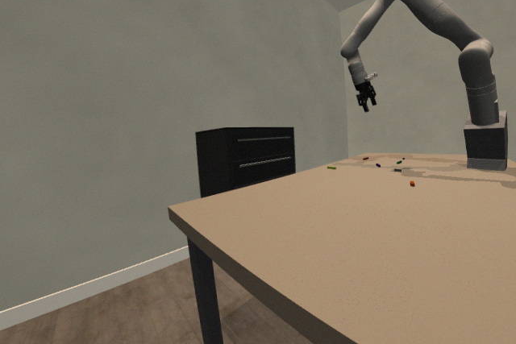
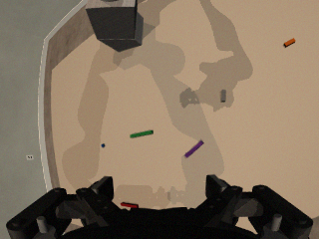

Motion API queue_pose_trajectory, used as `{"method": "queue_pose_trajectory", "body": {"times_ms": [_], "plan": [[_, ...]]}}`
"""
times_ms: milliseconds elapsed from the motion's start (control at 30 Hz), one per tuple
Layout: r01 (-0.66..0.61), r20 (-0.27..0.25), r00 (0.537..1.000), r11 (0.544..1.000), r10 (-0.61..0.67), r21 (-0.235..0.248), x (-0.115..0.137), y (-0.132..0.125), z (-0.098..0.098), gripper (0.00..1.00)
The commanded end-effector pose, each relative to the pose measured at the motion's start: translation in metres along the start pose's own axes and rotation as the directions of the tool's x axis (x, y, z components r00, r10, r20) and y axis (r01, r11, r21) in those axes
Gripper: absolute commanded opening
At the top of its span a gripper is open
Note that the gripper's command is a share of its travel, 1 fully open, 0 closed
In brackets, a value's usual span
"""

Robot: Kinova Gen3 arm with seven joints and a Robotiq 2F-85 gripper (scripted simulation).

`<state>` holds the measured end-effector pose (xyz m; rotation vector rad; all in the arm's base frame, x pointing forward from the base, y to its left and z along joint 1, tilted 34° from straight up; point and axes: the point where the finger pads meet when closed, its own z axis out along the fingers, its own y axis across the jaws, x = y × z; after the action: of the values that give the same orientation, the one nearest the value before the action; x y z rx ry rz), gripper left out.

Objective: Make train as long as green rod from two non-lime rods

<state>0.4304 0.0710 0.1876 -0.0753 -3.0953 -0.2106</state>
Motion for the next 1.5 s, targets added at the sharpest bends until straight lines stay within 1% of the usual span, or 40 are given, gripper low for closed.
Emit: {"method": "queue_pose_trajectory", "body": {"times_ms": [0,133,167,367,400,533,567,700,733,933,967,1100,1133,1267,1300,1467], "plan": [[-0.012,-0.01,1.0,1.0,0.012,-0.026,0.005,0.013,0.004,1.0],[-0.012,-0.01,1.0,1.0,0.012,-0.026,0.005,0.013,0.004,1.0],[-0.025,-0.02,1.0,0.998,0.024,-0.052,0.011,0.027,0.008,1.0],[-0.025,-0.02,1.0,0.998,0.024,-0.052,0.011,0.027,0.008,1.0],[-0.039,-0.031,0.999,0.996,0.036,-0.078,0.016,0.04,0.011,1.0],[-0.039,-0.031,0.999,0.996,0.036,-0.078,0.016,0.04,0.011,1.0],[-0.053,-0.043,0.998,0.993,0.049,-0.103,0.022,0.053,0.014,1.0],[-0.053,-0.043,0.998,0.993,0.049,-0.103,0.022,0.053,0.014,1.0],[-0.069,-0.055,0.997,0.99,0.062,-0.127,0.027,0.066,0.017,1.0],[-0.069,-0.055,0.997,0.99,0.062,-0.127,0.027,0.066,0.017,1.0],[-0.085,-0.069,0.995,0.985,0.075,-0.15,0.033,0.079,0.02,1.0],[-0.085,-0.069,0.995,0.985,0.075,-0.15,0.033,0.079,0.02,1.0],[-0.102,-0.083,0.993,0.98,0.089,-0.173,0.039,0.092,0.022,1.0],[-0.102,-0.083,0.993,0.98,0.089,-0.173,0.039,0.092,0.022,1.0],[-0.121,-0.098,0.99,0.973,0.103,-0.195,0.045,0.104,0.025,1.0],[-0.121,-0.098,0.99,0.973,0.103,-0.195,0.045,0.104,0.025,1.0]]}}
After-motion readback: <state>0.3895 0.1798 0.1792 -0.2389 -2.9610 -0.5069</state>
